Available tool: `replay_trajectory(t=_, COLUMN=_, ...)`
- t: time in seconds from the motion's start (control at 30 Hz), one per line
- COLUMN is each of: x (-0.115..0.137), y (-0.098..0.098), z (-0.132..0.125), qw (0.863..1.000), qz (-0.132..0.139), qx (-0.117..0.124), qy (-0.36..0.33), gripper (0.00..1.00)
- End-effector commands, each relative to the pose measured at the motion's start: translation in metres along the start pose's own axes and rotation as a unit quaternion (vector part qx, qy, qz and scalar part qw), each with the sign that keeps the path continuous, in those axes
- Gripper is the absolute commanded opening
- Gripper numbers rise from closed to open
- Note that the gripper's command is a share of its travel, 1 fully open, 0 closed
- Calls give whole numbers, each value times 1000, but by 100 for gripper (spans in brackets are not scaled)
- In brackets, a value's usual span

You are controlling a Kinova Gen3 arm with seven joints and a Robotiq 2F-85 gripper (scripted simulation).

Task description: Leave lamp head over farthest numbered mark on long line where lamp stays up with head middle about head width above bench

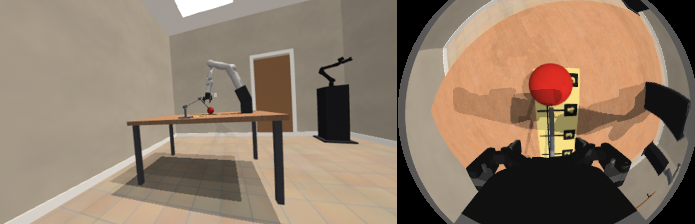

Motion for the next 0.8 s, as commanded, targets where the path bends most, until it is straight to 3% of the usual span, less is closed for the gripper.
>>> replay_trajectory(t=0.0, x=4, y=-10, z=3, qw=1000, qz=-3, qx=-1, qy=-8, gripper=100)
replay_trajectory(t=0.57, x=-1, y=-46, z=0, qw=1000, qz=-2, qx=-1, qy=0, gripper=100)
replay_trajectory(t=0.77, x=1, y=-48, z=2, qw=1000, qz=-2, qx=-2, qy=-4, gripper=100)
Point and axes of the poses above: the point where the finger pads meet when closed, its own y axis back along the fingers, its own z axis across the jaws, x = y × z, the point moved 8 cm from there along y, back along the fingers, and after that the axes turned 13 degrees about -y, right-handed, at the moved point
